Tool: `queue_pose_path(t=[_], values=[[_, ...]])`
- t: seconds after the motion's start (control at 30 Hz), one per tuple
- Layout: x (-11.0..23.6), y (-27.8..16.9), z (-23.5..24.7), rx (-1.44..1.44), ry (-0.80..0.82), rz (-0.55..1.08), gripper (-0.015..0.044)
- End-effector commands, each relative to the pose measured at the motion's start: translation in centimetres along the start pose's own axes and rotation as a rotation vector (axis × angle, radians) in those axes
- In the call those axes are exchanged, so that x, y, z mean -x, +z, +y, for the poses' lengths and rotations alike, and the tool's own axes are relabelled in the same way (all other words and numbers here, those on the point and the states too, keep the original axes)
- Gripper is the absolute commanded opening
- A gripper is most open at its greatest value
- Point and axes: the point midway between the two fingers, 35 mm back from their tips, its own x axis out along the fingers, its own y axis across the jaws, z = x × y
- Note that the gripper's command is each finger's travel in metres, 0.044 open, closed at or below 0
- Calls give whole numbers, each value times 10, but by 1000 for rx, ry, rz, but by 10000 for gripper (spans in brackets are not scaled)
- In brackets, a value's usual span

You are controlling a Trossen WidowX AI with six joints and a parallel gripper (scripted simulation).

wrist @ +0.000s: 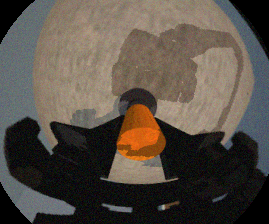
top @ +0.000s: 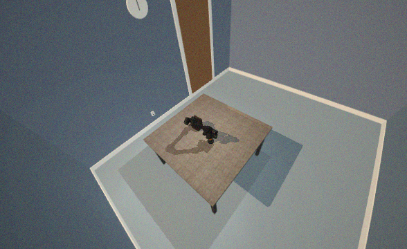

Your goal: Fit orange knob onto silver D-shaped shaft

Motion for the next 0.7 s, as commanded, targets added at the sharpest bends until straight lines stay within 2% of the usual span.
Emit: queue_pose_path(t=[0.0,0.67], values=[[0,0,-1,23,-1,-3,0],[-1,0,-1,-32,-1,-3,0]])
